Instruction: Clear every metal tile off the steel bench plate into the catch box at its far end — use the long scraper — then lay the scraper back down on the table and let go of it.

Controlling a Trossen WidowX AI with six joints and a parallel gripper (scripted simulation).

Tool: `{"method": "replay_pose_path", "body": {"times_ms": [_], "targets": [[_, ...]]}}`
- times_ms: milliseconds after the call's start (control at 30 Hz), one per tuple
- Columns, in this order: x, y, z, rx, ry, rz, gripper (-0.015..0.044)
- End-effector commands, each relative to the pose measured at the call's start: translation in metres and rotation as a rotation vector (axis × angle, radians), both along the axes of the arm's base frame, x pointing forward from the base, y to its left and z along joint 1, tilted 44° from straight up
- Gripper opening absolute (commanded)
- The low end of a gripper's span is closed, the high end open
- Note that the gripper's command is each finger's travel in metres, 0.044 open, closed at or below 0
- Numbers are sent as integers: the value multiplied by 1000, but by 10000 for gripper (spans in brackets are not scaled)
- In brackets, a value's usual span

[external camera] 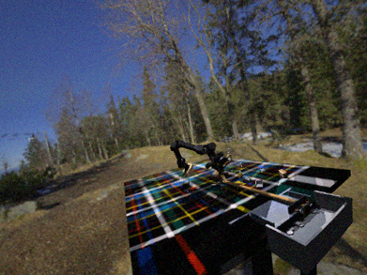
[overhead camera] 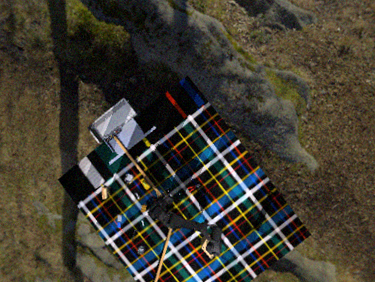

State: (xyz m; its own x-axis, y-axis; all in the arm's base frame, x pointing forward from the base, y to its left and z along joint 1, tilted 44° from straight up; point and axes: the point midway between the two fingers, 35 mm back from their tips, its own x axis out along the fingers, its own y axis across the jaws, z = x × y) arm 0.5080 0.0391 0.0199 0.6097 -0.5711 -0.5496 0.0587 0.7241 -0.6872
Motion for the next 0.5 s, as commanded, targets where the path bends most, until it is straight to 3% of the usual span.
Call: {"method": "replay_pose_path", "body": {"times_ms": [0,467], "targets": [[10,1,4,5,-9,8,0],[17,-2,2,0,-3,3,0]]}}
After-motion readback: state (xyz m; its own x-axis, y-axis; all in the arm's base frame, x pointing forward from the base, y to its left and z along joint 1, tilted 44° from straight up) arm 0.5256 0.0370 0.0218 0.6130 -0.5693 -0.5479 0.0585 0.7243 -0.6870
